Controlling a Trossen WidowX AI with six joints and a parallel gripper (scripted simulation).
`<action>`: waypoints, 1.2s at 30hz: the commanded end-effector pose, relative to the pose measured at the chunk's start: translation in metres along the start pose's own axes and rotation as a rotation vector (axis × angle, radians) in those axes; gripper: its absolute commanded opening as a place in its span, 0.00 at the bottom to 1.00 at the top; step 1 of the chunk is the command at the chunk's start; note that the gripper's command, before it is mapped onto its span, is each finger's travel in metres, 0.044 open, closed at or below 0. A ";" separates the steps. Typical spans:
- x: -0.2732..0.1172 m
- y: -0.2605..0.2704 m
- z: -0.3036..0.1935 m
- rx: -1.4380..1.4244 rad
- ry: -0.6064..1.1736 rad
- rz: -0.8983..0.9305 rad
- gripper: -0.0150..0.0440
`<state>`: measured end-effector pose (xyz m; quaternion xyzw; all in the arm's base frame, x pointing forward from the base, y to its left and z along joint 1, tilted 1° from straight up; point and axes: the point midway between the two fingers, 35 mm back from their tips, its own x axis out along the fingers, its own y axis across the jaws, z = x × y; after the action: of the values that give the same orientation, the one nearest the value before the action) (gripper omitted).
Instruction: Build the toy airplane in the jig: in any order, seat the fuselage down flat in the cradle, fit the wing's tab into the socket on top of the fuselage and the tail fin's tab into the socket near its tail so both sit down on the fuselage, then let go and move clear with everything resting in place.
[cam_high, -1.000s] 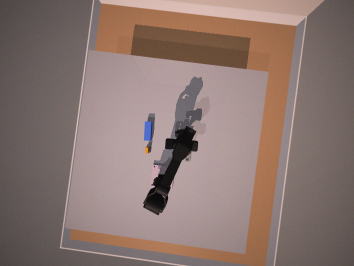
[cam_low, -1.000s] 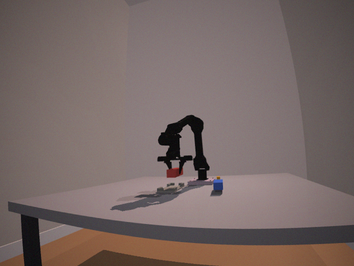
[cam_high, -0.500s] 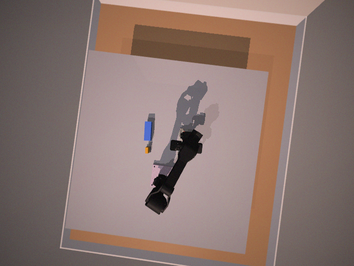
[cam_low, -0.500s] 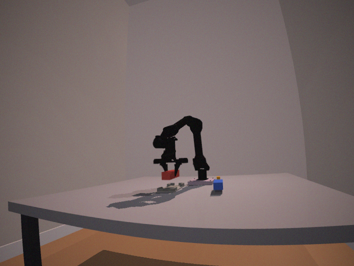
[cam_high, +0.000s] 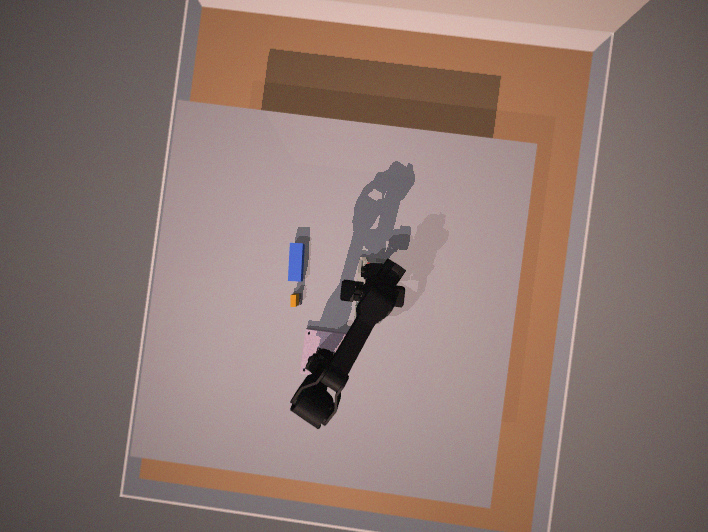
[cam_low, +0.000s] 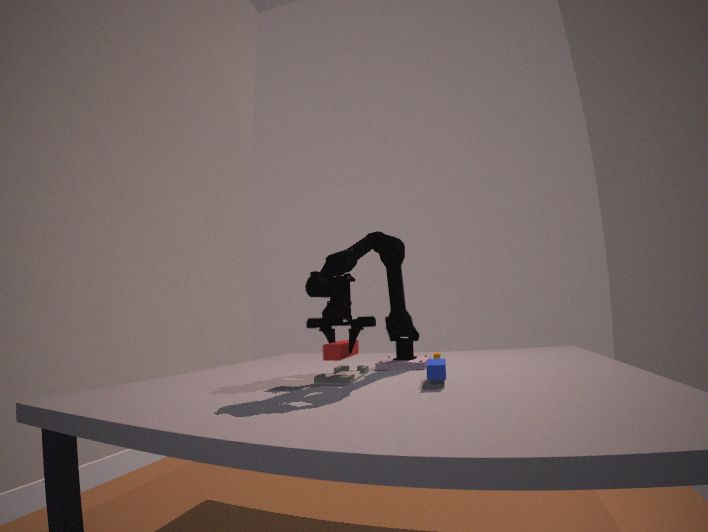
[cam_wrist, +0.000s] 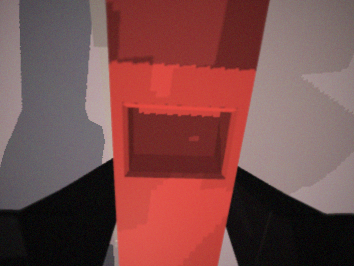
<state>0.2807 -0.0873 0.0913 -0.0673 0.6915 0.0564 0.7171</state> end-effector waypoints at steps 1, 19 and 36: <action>0.004 0.000 0.000 -0.003 -0.001 0.002 0.59; 0.033 0.000 0.001 -0.003 -0.001 0.002 0.59; 0.037 0.000 0.000 -0.001 0.003 0.002 0.29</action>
<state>0.2819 -0.0875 0.0539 -0.0671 0.6928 0.0573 0.7157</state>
